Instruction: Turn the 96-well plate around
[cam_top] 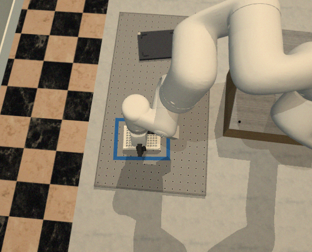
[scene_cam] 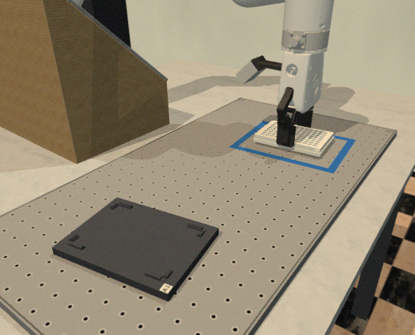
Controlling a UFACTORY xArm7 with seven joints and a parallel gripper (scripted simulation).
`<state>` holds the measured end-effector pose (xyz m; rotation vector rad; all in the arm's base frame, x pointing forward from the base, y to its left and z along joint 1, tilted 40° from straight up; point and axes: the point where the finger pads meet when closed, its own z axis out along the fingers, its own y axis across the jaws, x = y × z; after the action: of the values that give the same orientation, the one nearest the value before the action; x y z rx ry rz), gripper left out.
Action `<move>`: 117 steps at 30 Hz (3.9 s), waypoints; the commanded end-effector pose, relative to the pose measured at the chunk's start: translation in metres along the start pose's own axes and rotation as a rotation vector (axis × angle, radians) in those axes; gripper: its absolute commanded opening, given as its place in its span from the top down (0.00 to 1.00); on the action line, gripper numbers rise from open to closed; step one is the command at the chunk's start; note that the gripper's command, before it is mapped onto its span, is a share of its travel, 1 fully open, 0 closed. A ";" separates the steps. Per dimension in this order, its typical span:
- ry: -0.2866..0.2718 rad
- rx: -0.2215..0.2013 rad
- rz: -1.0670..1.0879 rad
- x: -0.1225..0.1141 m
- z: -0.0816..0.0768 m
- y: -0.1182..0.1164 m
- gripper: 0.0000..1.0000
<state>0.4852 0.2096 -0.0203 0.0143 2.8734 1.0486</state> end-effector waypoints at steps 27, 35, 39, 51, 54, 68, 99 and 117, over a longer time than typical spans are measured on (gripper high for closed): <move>-0.004 0.001 0.000 -0.002 0.003 -0.001 1.00; -0.004 0.001 0.000 -0.002 0.005 -0.001 0.00; -0.004 0.001 0.000 -0.002 0.005 -0.001 0.00; -0.004 0.001 0.000 -0.002 0.005 -0.001 0.00; -0.004 0.001 0.000 -0.002 0.005 -0.001 0.00; -0.004 0.001 0.000 -0.002 0.005 -0.001 0.00; -0.004 0.001 0.001 -0.002 -0.064 -0.001 0.00; -0.004 0.001 0.001 -0.001 -0.085 -0.001 0.00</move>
<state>0.4783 0.1563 0.0430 0.0139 2.8738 1.0489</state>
